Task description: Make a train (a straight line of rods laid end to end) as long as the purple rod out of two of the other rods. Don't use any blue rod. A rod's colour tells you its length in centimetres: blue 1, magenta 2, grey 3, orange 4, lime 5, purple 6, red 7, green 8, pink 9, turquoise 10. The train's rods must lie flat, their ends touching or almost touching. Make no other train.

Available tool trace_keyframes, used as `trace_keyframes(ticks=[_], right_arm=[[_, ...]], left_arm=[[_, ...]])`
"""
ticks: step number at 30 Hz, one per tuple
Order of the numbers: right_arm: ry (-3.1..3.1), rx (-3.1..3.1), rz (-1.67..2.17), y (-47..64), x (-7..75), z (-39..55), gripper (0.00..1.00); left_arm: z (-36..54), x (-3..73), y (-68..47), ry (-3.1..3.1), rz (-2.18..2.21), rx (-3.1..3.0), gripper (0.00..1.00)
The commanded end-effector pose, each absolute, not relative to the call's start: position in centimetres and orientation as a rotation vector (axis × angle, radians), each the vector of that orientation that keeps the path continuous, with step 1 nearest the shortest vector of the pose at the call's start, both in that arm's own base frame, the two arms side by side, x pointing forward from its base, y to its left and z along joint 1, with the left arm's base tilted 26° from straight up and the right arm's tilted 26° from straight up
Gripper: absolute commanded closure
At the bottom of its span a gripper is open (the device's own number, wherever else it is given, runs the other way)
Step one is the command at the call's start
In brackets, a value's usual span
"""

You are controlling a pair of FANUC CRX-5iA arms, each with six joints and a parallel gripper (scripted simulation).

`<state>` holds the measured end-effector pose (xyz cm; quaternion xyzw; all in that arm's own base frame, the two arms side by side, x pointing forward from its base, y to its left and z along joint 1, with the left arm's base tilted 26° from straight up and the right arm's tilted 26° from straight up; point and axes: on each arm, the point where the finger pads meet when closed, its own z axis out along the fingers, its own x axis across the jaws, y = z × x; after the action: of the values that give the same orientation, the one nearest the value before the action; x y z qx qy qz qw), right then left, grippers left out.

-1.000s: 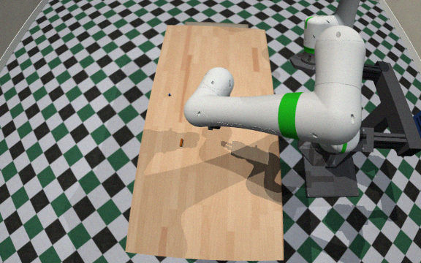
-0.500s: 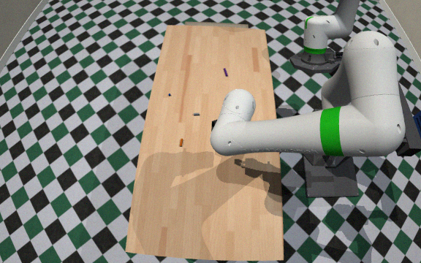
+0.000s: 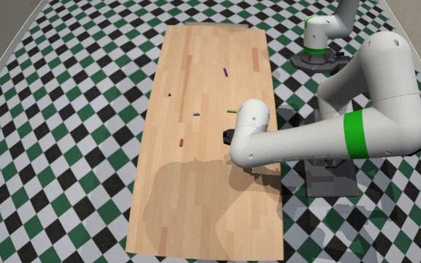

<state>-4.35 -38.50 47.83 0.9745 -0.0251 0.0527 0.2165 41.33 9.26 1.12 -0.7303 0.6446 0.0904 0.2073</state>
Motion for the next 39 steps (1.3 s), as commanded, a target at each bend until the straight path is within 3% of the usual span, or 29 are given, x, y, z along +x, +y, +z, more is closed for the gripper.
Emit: trace_keyframes(ticks=[1, 39], right_arm=[[-0.070, 2.698, 0.146, -38.5, -4.4, 47.9, 0.00], [-0.070, 2.698, 0.146, -38.5, -4.4, 47.9, 0.00]], left_arm=[[1.2, 41.4, 9.2, 1.794, 0.249, -2.033, 0.76], [-6.6, 42.6, 13.0, 1.796, 0.250, -2.035, 0.76]])
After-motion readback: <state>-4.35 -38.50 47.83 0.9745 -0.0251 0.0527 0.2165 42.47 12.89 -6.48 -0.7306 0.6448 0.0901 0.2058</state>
